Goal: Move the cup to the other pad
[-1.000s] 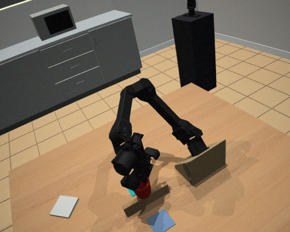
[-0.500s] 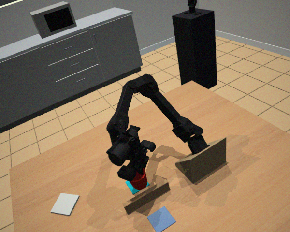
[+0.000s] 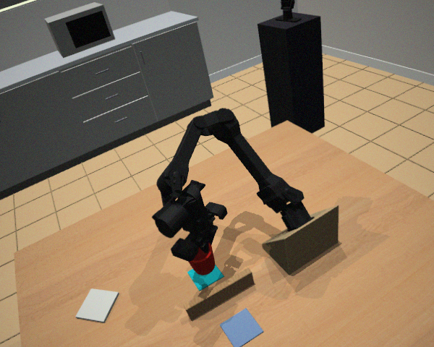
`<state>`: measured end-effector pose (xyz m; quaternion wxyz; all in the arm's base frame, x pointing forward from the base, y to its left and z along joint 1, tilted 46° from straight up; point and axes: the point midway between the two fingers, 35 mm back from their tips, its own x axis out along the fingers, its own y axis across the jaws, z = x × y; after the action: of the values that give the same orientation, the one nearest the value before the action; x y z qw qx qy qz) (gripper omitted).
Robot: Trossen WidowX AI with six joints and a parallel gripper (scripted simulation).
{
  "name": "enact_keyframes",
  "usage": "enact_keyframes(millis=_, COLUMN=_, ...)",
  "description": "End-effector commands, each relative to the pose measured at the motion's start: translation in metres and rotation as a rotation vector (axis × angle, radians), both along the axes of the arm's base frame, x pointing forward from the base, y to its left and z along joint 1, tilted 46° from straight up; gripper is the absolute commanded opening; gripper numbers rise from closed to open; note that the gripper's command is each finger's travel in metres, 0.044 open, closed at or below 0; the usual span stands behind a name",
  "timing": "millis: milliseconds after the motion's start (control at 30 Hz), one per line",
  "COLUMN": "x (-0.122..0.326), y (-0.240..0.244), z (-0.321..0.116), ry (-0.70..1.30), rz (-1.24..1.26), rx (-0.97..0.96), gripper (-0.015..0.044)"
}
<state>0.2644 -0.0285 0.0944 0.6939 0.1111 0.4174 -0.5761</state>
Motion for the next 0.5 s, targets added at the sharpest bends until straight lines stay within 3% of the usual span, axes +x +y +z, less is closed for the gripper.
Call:
enact_keyframes(millis=0, x=-0.002, y=-0.007, z=0.006, ry=0.006, rz=0.003, rx=-0.007, gripper=0.0000)
enact_keyframes(millis=467, x=-0.009, y=-0.033, z=0.030, ry=0.007, rz=0.002, rx=-0.009, gripper=0.0000)
